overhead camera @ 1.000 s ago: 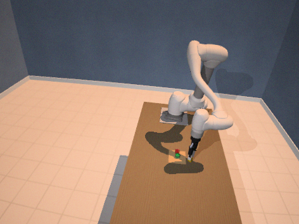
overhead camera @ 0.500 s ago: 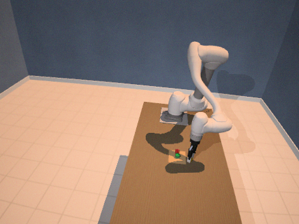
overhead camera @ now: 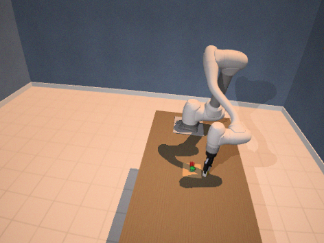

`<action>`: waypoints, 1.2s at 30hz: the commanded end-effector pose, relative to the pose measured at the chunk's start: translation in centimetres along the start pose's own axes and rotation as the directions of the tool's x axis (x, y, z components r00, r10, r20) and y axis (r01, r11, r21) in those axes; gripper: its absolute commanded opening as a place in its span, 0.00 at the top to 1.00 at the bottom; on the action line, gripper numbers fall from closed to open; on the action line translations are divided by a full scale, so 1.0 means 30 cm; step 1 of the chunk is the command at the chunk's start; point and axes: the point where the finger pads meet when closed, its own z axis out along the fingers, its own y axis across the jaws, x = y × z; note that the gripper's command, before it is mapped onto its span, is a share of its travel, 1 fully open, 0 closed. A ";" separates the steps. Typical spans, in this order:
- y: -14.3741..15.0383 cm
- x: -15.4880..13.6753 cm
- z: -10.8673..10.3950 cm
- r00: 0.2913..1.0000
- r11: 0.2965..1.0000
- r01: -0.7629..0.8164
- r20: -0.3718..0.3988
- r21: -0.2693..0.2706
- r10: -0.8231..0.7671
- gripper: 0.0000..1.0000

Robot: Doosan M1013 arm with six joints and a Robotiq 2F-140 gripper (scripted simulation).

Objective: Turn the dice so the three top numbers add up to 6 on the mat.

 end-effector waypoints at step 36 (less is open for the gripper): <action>0.000 0.000 0.000 1.000 1.000 0.000 0.000 0.000 0.000 0.84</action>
